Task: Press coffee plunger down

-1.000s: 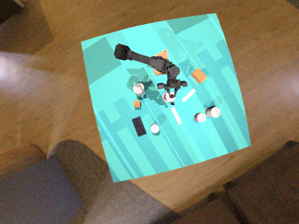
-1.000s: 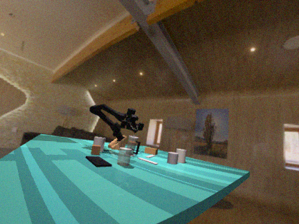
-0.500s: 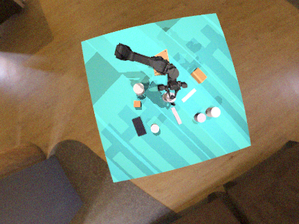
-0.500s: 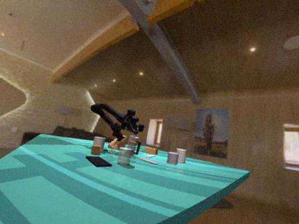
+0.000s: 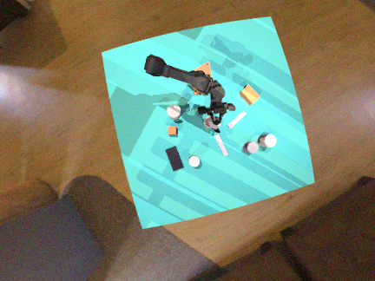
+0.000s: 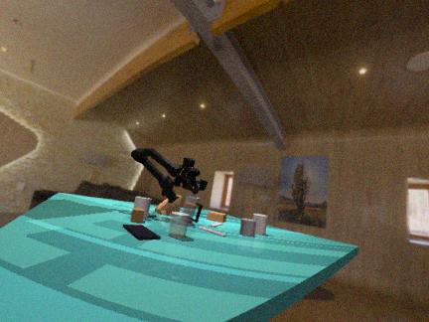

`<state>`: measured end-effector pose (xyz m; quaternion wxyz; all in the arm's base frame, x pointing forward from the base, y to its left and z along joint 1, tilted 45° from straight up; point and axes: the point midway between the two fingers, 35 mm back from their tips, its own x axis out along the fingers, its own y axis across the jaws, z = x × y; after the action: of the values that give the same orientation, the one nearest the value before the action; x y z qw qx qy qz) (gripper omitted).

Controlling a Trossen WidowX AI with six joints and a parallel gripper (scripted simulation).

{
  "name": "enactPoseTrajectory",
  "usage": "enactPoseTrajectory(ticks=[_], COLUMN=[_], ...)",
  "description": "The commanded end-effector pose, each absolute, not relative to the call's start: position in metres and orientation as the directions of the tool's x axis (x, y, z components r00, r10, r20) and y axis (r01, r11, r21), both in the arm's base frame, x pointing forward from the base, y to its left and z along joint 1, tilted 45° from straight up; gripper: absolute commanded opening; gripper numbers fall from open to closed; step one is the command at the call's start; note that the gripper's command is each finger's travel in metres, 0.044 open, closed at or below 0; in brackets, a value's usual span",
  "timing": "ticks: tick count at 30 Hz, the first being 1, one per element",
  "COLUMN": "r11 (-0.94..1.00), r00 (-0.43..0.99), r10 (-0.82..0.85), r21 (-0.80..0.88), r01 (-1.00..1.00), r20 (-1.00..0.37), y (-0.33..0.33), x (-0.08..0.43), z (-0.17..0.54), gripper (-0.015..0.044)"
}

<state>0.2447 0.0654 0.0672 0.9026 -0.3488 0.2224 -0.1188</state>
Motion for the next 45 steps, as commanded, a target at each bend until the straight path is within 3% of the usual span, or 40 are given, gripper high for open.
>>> enactPoseTrajectory(ticks=[1,16,28,45], r11=[0.718,0.726,0.726,0.753], r00=[0.867,0.873,0.873,0.863], r10=[-0.379,-0.37,-0.37,-0.353], r21=[-0.694,-0.685,-0.685,-0.657], r01=[0.055,0.058,0.058,0.032], r20=[-0.324,-0.318,-0.318,-0.362], y=[0.063,0.066,0.066,0.096], x=[0.245,0.245,0.245,0.243], z=[0.064,0.067,0.067,0.086], gripper=[0.0121,0.0121,0.0436,0.044])
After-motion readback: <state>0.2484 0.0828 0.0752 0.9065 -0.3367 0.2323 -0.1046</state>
